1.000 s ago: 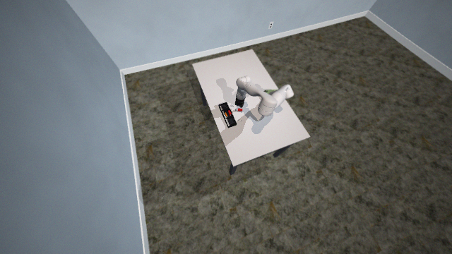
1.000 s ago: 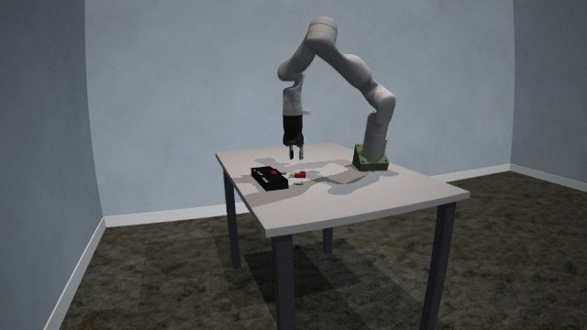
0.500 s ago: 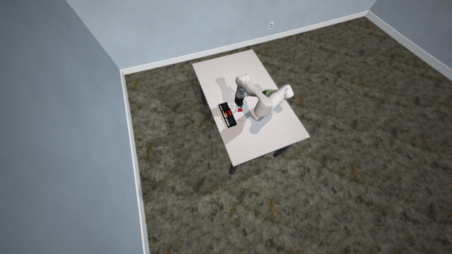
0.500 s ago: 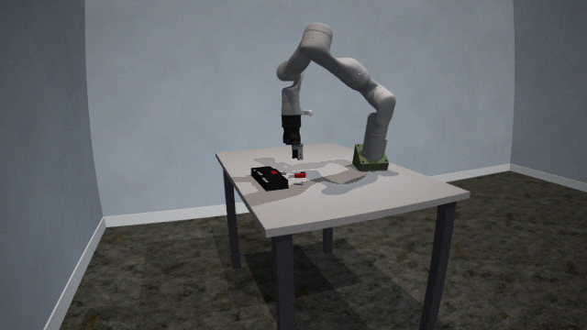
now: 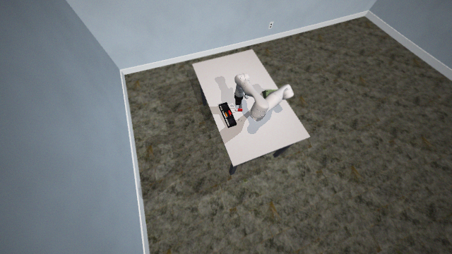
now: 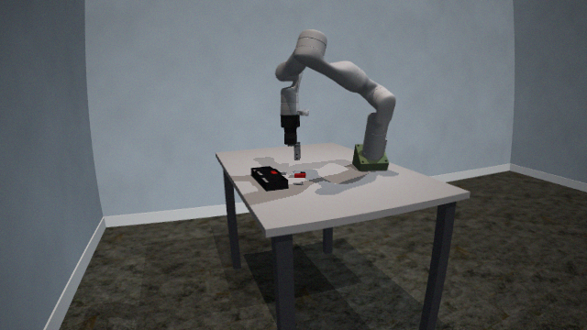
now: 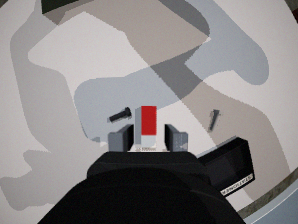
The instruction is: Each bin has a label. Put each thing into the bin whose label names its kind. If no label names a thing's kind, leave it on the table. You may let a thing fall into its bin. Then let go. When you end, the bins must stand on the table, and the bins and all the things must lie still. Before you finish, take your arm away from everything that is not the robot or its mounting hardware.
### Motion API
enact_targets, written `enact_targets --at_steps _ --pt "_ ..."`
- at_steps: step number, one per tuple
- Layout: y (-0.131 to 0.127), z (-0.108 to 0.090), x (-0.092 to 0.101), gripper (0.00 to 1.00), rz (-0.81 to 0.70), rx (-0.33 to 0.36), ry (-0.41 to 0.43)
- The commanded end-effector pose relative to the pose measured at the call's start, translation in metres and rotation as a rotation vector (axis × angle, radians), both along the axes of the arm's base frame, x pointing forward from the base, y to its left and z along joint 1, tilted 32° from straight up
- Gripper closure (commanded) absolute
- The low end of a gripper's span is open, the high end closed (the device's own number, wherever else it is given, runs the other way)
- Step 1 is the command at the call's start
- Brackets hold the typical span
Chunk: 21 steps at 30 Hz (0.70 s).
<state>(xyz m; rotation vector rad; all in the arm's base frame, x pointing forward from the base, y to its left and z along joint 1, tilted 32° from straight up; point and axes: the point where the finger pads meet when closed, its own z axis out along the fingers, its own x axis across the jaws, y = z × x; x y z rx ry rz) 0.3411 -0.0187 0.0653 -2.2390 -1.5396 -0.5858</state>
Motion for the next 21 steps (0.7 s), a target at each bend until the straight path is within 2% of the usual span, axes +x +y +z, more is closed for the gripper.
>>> enact_targets --at_steps 1,21 --pt "-0.0027 -0.0013 0.0004 0.25 -0.011 0.001 0.017" --pt "-0.0024 -0.0012 0.0014 0.25 -0.008 -0.002 0.009"
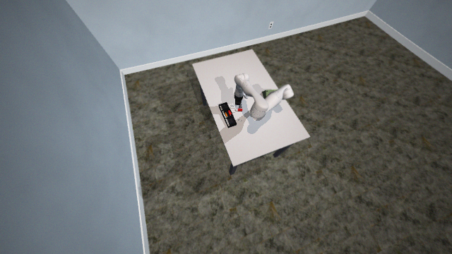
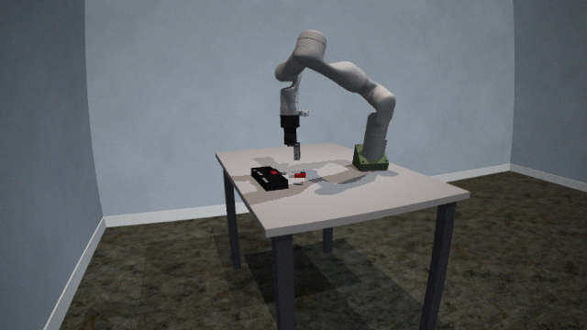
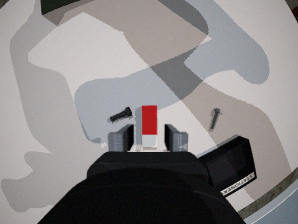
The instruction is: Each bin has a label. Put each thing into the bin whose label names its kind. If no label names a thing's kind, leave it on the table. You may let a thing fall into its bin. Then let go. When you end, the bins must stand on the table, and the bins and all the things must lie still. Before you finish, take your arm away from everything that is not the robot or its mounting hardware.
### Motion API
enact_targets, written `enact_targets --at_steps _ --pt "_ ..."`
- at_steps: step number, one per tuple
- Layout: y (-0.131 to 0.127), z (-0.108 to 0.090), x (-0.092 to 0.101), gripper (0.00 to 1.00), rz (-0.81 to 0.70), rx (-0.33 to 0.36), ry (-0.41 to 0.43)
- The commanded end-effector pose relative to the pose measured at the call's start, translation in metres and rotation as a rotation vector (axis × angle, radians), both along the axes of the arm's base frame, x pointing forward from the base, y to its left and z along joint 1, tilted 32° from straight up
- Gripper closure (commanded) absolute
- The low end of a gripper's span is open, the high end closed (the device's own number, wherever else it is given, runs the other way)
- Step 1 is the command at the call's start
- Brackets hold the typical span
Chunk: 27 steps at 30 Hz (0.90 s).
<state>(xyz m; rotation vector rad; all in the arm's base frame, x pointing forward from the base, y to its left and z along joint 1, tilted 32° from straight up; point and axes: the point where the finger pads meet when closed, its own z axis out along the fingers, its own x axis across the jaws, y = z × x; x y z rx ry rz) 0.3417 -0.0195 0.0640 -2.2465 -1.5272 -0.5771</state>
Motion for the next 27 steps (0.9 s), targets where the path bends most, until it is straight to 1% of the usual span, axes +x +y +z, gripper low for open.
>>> enact_targets --at_steps 1,8,9,11,25,27 --pt "-0.002 0.000 0.001 0.25 0.001 -0.002 0.000" --pt "-0.002 0.000 0.001 0.25 0.001 -0.002 0.000" --pt "0.000 -0.005 0.003 0.25 0.004 -0.007 -0.004" --pt "0.000 -0.005 0.003 0.25 0.004 -0.007 -0.004" --pt "0.031 -0.053 0.005 0.25 0.005 -0.006 -0.001" --pt "0.031 -0.054 0.005 0.25 0.005 -0.006 -0.001"
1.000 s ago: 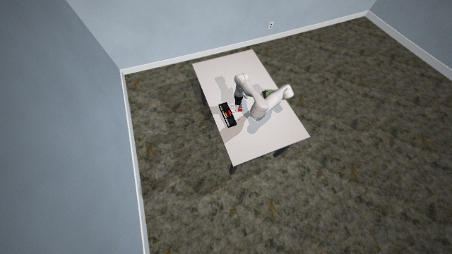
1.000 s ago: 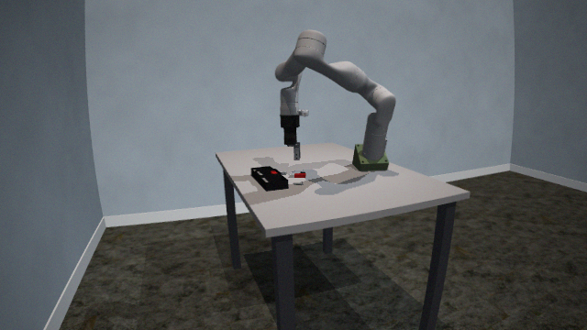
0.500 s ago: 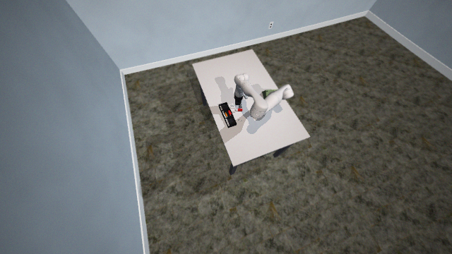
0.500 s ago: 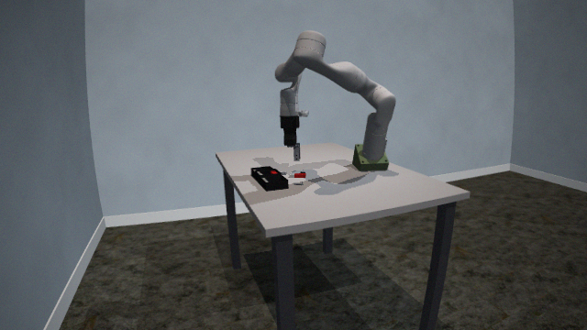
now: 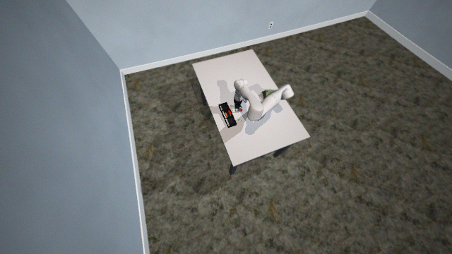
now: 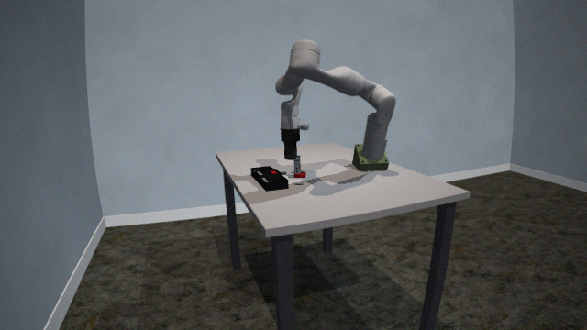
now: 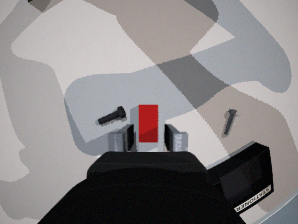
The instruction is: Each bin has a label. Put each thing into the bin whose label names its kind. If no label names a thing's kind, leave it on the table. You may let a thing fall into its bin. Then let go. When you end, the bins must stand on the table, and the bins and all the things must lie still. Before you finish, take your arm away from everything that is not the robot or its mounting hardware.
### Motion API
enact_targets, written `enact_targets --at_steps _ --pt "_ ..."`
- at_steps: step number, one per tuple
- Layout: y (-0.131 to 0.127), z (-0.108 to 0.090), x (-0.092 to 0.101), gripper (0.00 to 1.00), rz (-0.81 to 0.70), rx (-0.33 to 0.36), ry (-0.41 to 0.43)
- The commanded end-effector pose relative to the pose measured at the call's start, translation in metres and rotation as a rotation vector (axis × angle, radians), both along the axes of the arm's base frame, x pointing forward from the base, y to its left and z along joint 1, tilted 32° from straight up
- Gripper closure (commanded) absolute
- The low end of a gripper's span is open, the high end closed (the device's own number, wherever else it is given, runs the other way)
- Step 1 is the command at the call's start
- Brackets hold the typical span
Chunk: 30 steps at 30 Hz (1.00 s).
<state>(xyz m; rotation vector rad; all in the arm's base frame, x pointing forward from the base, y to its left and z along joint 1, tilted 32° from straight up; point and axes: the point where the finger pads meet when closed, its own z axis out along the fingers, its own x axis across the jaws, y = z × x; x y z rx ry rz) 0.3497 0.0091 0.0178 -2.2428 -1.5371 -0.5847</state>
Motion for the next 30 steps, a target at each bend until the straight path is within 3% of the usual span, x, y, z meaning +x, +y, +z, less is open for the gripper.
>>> enact_targets --at_steps 1,14,27,28,30 --pt "0.002 -0.008 -0.003 0.25 -0.001 -0.005 0.007" --pt "0.009 -0.018 0.000 0.25 -0.001 -0.005 0.007" --pt "0.008 -0.015 0.001 0.25 -0.005 -0.001 0.008" --pt "0.008 -0.015 0.001 0.55 -0.005 -0.001 0.008" --pt "0.008 -0.015 0.001 0.55 -0.005 -0.001 0.008"
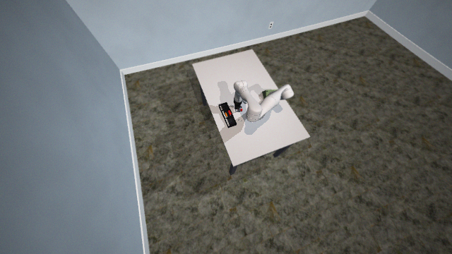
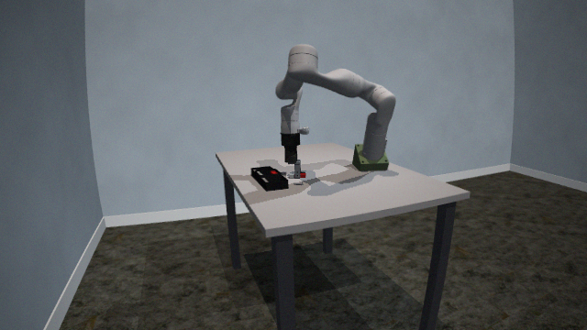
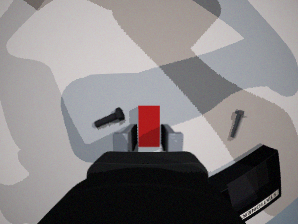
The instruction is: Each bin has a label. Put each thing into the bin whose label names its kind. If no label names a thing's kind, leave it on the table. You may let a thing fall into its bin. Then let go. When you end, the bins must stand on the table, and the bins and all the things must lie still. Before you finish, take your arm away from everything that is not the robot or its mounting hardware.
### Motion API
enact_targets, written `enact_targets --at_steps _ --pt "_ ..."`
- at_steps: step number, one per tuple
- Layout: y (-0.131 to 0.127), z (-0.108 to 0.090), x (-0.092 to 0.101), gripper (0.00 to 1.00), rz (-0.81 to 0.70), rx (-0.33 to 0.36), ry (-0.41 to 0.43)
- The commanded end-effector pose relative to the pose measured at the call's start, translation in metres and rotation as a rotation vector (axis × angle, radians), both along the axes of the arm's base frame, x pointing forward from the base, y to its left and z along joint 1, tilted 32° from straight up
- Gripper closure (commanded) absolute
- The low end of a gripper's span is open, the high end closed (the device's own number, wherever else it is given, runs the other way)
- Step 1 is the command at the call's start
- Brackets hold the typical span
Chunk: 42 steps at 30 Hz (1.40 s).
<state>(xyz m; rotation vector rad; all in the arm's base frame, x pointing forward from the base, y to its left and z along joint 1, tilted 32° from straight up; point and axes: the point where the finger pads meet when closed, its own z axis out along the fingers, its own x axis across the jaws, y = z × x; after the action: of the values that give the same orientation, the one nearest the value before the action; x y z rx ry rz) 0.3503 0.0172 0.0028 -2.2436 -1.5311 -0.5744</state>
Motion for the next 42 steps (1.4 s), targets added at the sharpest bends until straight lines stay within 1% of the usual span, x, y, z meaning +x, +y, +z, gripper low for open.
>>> enact_targets --at_steps 1,29,37,39,42 --pt "0.000 0.000 0.001 0.55 -0.003 -0.001 -0.001" --pt "0.000 0.000 0.001 0.55 -0.003 -0.001 -0.001" --pt "-0.014 0.025 -0.002 0.55 -0.007 0.003 0.002" --pt "-0.014 0.025 -0.002 0.55 -0.007 0.003 0.002" --pt "-0.019 0.033 -0.004 0.55 -0.007 0.003 0.002"
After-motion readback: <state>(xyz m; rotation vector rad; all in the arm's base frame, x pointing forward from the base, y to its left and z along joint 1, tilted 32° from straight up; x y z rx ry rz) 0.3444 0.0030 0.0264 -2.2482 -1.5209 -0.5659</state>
